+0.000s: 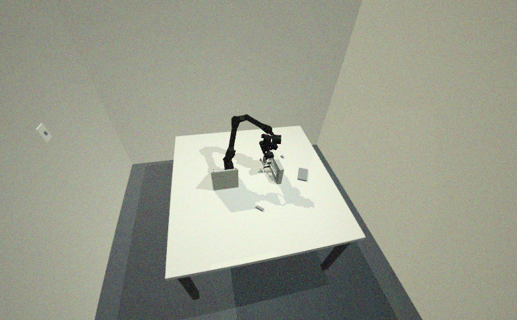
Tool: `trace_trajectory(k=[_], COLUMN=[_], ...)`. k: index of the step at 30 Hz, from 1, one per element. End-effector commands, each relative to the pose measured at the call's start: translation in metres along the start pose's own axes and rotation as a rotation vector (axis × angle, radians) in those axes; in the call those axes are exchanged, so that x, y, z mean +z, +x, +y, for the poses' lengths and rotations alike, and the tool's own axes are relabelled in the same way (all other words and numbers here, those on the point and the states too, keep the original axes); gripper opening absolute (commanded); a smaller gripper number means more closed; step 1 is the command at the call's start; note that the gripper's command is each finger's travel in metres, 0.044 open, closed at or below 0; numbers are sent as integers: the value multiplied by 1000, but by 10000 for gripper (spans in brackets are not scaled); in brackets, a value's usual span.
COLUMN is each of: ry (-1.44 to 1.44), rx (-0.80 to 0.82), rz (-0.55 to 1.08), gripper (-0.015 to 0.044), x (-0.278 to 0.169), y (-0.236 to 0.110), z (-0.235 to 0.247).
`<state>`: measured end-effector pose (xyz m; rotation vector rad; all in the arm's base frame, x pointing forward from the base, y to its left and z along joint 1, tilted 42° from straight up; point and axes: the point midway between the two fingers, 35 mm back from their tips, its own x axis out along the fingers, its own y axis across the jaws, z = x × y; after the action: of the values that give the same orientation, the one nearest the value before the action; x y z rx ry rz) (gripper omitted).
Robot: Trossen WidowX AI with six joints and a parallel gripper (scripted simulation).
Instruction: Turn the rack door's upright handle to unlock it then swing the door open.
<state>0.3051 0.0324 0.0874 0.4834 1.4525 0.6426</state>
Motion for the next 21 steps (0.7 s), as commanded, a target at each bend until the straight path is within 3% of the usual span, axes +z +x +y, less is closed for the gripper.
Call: trace_trajectory(k=[1,21], ry=[3,2], rx=[5,8], rz=[0,0], gripper=[300,300], x=[0,-2], y=[8,40], z=[1,2])
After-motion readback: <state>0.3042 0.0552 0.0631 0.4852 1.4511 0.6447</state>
